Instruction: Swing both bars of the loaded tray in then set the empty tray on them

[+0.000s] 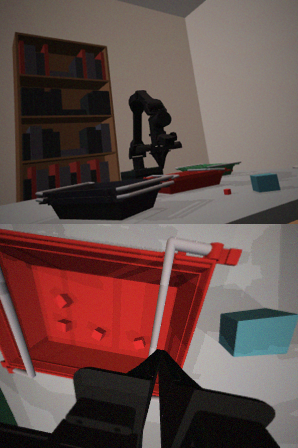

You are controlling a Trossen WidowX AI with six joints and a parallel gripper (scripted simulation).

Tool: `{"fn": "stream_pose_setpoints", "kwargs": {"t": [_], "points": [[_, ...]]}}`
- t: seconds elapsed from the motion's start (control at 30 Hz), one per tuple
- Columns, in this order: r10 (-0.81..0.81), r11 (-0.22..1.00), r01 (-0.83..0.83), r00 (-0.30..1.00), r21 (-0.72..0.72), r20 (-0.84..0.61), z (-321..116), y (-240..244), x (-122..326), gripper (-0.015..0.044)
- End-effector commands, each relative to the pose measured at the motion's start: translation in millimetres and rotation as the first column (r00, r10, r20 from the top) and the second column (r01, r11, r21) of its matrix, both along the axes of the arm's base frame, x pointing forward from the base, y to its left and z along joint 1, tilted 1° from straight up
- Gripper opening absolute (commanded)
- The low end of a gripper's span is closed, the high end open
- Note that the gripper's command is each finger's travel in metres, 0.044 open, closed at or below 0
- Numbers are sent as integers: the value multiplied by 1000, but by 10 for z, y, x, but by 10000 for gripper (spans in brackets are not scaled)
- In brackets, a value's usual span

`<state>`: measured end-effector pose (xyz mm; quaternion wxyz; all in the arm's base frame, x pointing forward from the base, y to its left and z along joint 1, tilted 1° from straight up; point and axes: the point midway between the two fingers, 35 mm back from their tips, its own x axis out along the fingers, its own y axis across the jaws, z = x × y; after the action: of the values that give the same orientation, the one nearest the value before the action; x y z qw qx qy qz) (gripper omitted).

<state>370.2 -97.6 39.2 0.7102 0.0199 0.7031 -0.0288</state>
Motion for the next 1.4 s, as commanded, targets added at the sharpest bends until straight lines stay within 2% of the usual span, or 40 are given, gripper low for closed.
{"fn": "stream_pose_setpoints", "kwargs": {"t": [0.0, 0.8, 1.1, 1.37], "points": [[0, 1000, 0, 1000, 0, 0, 0, 0, 0, 0], [0, 1000, 0, 1000, 0, 0, 0, 0, 0, 0], [0, 1000, 0, 1000, 0, 0, 121, -6, 29, 236], [0, 1000, 0, 1000, 0, -1, 1039, -2, 62, 440]]}}
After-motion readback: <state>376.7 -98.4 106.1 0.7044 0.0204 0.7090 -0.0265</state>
